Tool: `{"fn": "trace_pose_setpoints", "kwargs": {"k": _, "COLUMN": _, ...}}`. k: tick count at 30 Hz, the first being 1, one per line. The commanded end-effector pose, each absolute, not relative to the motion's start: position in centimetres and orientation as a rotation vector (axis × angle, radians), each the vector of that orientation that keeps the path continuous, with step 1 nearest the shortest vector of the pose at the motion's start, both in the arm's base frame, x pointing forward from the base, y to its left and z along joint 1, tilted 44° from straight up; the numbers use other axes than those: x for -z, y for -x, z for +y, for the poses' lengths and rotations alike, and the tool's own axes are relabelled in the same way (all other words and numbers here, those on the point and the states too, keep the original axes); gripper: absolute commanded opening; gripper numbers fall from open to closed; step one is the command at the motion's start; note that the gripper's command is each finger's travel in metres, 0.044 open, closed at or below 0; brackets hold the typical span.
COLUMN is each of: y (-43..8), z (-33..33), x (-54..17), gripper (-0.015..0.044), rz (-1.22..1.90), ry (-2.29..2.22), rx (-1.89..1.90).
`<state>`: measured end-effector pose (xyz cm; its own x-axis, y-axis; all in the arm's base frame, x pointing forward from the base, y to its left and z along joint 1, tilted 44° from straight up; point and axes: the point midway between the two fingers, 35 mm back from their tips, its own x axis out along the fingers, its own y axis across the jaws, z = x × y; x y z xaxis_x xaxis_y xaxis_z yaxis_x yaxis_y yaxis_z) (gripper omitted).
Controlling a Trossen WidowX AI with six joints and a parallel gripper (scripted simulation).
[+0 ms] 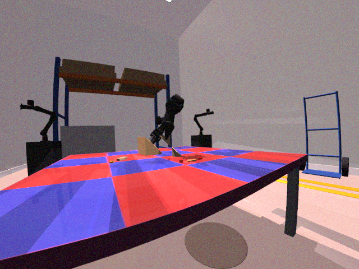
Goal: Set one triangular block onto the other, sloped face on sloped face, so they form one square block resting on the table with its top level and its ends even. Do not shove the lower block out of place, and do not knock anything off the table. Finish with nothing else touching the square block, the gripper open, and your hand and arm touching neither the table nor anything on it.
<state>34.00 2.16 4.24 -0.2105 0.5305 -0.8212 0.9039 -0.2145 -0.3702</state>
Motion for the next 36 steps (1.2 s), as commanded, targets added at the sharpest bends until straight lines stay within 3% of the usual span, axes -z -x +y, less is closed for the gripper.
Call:
{"fn": "trace_pose_setpoints", "kwargs": {"k": 1, "y": -33.8, "z": 3.1, "x": -6.1, "gripper": 0.0000, "rz": 1.675, "ry": -1.705, "rx": 1.406}}
{"fn": "trace_pose_setpoints", "kwargs": {"k": 36, "y": -28.1, "z": 10.1, "x": -18.5, "gripper": 0.0000, "rz": 1.665, "ry": -1.763, "rx": 1.451}}
